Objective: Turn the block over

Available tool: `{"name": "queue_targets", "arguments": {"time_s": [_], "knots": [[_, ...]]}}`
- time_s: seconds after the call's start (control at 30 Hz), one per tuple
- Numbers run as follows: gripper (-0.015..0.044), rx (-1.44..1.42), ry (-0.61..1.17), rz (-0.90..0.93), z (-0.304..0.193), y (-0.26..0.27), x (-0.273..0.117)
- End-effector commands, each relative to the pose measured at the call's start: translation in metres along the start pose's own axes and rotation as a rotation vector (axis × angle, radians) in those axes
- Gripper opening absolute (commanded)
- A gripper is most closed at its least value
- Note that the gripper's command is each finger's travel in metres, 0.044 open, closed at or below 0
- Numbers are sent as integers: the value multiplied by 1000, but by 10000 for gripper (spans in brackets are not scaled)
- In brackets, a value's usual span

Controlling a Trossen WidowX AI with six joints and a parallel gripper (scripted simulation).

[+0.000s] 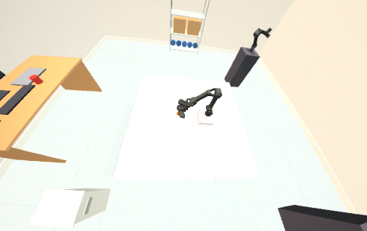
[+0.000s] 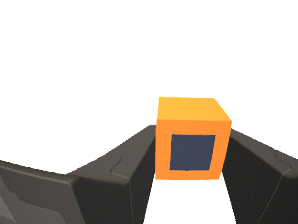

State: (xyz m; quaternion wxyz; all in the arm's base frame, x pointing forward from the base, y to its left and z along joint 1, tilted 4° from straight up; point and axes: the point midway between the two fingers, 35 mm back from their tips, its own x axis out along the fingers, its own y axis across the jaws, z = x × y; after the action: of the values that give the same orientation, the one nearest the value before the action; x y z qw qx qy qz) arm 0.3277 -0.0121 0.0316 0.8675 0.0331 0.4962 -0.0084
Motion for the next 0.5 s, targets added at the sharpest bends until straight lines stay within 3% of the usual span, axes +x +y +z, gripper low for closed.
{"name": "queue_targets", "arguments": {"time_s": [0.0,0.47], "knots": [[0,3,-45,1,-1,0,-2],[0,-2,-188,-2,-1,0,24]]}}
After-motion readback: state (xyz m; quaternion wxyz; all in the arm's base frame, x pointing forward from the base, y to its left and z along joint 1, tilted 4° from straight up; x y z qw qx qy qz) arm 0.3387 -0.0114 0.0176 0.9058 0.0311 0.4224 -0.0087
